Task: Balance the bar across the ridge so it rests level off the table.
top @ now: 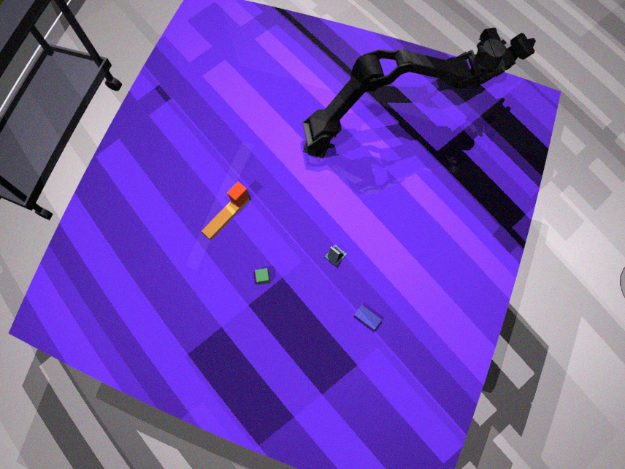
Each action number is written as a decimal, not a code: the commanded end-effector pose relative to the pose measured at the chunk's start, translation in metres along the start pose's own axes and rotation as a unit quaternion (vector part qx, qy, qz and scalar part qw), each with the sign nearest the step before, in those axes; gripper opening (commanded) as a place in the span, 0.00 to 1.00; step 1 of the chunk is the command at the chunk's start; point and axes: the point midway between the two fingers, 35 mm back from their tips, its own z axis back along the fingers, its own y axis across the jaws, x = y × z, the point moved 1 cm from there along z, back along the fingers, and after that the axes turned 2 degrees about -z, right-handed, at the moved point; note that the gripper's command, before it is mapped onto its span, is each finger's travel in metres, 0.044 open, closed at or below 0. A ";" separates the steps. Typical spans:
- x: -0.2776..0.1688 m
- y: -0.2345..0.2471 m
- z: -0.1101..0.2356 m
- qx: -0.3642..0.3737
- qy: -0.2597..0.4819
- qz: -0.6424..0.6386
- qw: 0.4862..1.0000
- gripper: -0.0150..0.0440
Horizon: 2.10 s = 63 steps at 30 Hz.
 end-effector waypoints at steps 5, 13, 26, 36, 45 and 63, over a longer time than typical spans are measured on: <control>-0.067 -0.028 0.039 -0.020 0.086 -0.049 0.995 0.79; -0.114 -0.050 0.079 -0.044 0.155 -0.093 0.982 0.79; -0.194 -0.065 0.153 -0.065 0.265 -0.169 0.947 0.79; -0.238 -0.078 0.217 -0.092 0.329 -0.189 0.920 0.79; -0.272 -0.076 0.281 -0.108 0.386 -0.241 0.884 0.79; -0.313 -0.066 0.417 -0.150 0.496 -0.331 0.788 0.79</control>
